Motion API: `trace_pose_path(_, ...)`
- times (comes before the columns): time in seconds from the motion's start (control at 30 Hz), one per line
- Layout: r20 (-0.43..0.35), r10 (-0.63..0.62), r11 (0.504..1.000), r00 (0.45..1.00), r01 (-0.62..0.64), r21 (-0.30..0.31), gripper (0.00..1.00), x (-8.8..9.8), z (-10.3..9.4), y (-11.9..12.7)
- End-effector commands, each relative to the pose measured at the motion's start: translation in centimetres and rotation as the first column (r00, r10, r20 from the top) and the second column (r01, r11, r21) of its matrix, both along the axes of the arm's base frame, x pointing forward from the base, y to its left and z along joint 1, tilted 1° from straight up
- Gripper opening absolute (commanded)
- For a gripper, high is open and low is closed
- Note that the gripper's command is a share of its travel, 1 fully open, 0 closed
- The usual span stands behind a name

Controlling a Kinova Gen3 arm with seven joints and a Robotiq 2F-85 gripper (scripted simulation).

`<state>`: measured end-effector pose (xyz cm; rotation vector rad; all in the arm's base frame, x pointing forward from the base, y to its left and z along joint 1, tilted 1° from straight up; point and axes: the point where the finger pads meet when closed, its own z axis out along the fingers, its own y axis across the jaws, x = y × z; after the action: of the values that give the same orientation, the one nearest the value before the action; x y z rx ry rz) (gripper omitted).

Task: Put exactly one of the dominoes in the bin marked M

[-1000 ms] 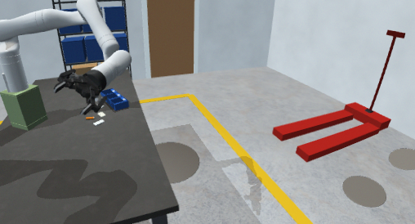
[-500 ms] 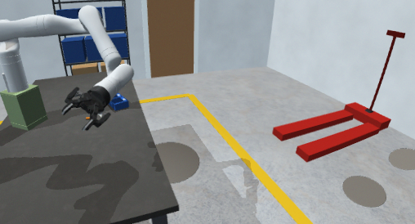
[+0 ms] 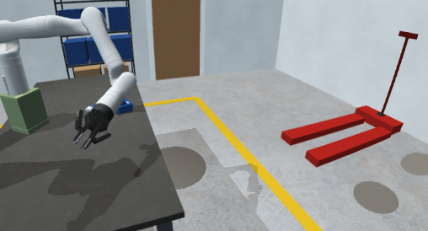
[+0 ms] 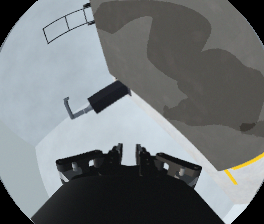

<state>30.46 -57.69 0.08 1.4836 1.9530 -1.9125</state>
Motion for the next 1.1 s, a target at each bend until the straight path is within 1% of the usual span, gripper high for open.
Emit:
trace_pose_path(0.0, 0.023, 0.000, 0.999, 1.000, -0.001, 0.046, 0.09, 0.7, 1.1, 0.8)
trace_pose_path(0.03, 0.024, 0.001, 0.995, 1.000, -0.003, 0.096, 0.09, 0.7, 0.7, 1.5)
trace_pose_path(0.07, 0.024, 0.001, 0.994, 1.000, -0.003, 0.109, 0.09, 0.8, 0.4, 2.3)
trace_pose_path(0.1, 0.024, 0.001, 0.994, 1.000, -0.003, 0.109, 0.09, 0.8, 0.3, 2.4)
trace_pose_path(0.17, 0.028, 0.010, 0.978, 1.000, -0.015, 0.207, 0.09, 1.0, -0.3, 4.0)
trace_pose_path(0.2, 0.029, 0.011, 0.976, 1.000, -0.017, 0.219, 0.09, 1.1, -0.7, 4.7)
trace_pose_path(0.27, 0.029, 0.011, 0.976, 1.000, -0.017, 0.219, 0.09, 1.1, -0.7, 4.7)
trace_pose_path(0.33, 0.036, 0.028, 0.949, 0.999, -0.038, 0.313, 0.09, 1.4, -1.2, 6.3)
trace_pose_path(0.4, 0.037, 0.030, 0.945, 0.999, -0.040, 0.325, 0.09, 1.7, -1.7, 7.8)
trace_pose_path(0.43, 0.037, 0.030, 0.945, 0.999, -0.040, 0.325, 0.09, 1.7, -1.8, 7.9)
trace_pose_path(0.5, 0.049, 0.053, 0.908, 0.997, -0.069, 0.414, 0.09, 2.0, -2.2, 9.5)
trace_pose_path(0.57, 0.050, 0.056, 0.902, 0.997, -0.072, 0.425, 0.09, 2.3, -2.6, 11.0)
trace_pose_path(0.6, 0.050, 0.056, 0.902, 0.997, -0.072, 0.425, 0.09, 2.3, -2.6, 11.0)
trace_pose_path(0.67, 0.066, 0.085, 0.856, 0.994, -0.107, 0.506, 0.09, 2.7, -2.9, 12.6)
trace_pose_path(0.73, 0.069, 0.089, 0.849, 0.994, -0.111, 0.516, 0.09, 3.0, -3.3, 14.2)
trace_pose_path(0.83, 0.069, 0.089, 0.849, 0.994, -0.111, 0.516, 0.09, 3.0, -3.3, 14.2)
trace_pose_path(0.9, 0.090, 0.123, 0.794, 0.988, -0.152, 0.589, 0.09, 3.4, -3.5, 15.9)
trace_pose_path(0.97, 0.092, 0.127, 0.787, 0.988, -0.157, 0.597, 0.09, 3.8, -3.7, 17.5)
trace_pose_path(1.0, 0.092, 0.127, 0.787, 0.988, -0.157, 0.597, 0.09, 3.8, -3.7, 17.6)
trace_pose_path(1.07, 0.119, 0.164, 0.723, 0.979, -0.201, 0.661, 0.09, 4.2, -3.9, 19.2)
